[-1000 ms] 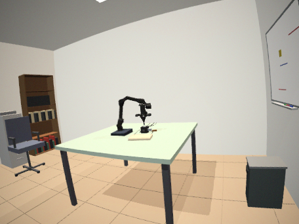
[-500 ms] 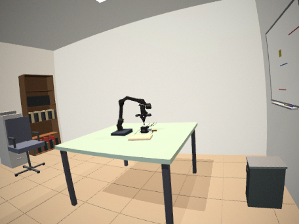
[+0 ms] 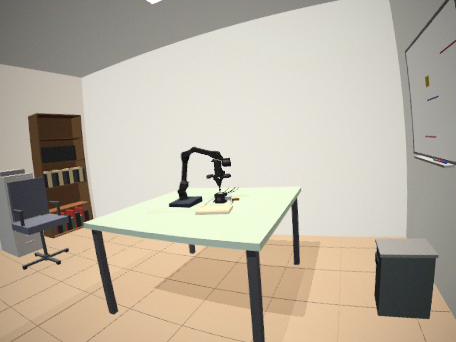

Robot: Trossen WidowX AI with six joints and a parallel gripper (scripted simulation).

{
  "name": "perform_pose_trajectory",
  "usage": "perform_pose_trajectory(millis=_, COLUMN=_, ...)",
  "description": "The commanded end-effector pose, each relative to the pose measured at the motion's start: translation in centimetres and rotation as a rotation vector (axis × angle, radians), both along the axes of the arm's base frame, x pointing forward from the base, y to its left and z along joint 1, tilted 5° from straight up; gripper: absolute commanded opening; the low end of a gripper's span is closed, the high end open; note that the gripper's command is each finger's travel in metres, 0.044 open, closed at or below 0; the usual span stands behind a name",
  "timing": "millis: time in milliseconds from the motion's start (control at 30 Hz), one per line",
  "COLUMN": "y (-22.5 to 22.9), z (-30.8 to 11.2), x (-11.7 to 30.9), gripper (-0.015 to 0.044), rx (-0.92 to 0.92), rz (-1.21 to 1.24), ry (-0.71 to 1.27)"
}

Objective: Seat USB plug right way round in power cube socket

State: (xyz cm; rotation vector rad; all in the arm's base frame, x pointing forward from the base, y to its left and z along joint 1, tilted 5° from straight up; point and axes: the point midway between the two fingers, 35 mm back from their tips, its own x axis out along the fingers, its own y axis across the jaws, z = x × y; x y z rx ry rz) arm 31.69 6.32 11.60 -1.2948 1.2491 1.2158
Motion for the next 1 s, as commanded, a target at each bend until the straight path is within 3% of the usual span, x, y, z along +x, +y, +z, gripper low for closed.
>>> perform_pose_trajectory(millis=0, y=-0.02, z=-0.07, x=0.05, gripper=0.0, rx=0.0, rz=-0.006, ry=-0.002)
perform_pose_trajectory(millis=967, y=-0.14, z=-0.41, x=0.15, gripper=0.0, rx=0.0, rz=-0.024, ry=-0.003)
